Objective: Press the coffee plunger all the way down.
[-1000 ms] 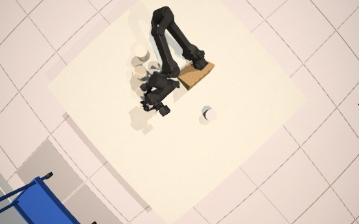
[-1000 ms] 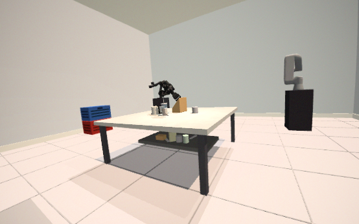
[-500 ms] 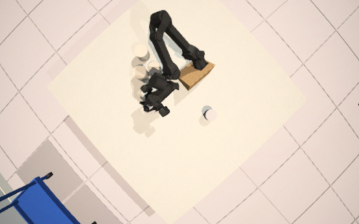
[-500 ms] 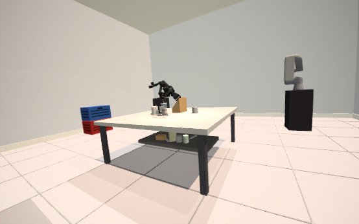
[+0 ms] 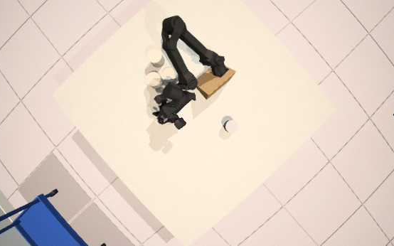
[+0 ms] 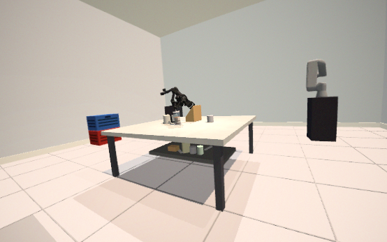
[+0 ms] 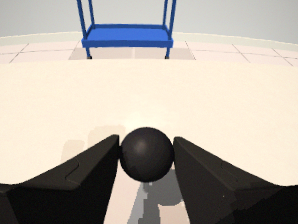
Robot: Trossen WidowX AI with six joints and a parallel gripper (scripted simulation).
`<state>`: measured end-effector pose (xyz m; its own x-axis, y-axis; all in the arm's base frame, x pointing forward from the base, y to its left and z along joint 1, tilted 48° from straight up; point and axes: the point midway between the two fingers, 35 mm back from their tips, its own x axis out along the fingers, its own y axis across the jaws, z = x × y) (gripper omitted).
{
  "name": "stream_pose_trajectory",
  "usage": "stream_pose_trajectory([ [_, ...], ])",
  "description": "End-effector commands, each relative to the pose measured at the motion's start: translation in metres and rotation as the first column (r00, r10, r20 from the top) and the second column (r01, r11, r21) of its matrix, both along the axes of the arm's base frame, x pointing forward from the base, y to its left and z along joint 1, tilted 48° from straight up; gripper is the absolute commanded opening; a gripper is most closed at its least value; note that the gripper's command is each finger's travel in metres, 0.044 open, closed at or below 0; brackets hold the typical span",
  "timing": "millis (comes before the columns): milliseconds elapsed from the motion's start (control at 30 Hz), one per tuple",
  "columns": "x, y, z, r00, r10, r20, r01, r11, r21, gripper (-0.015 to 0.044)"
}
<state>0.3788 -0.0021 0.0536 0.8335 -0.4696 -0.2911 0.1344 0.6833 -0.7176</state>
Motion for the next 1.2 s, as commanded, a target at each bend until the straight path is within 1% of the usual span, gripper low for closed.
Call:
stream_pose_trajectory([
  [0, -0.0027, -0.0108, -0.0101, 0.999, -0.031, -0.038, 0.031, 0.999, -0.020, 0.0123],
  [1167, 0.0041, -0.0090, -0.0104, 0.999, -0.032, -0.038, 0.031, 0.999, -0.020, 0.0123],
])
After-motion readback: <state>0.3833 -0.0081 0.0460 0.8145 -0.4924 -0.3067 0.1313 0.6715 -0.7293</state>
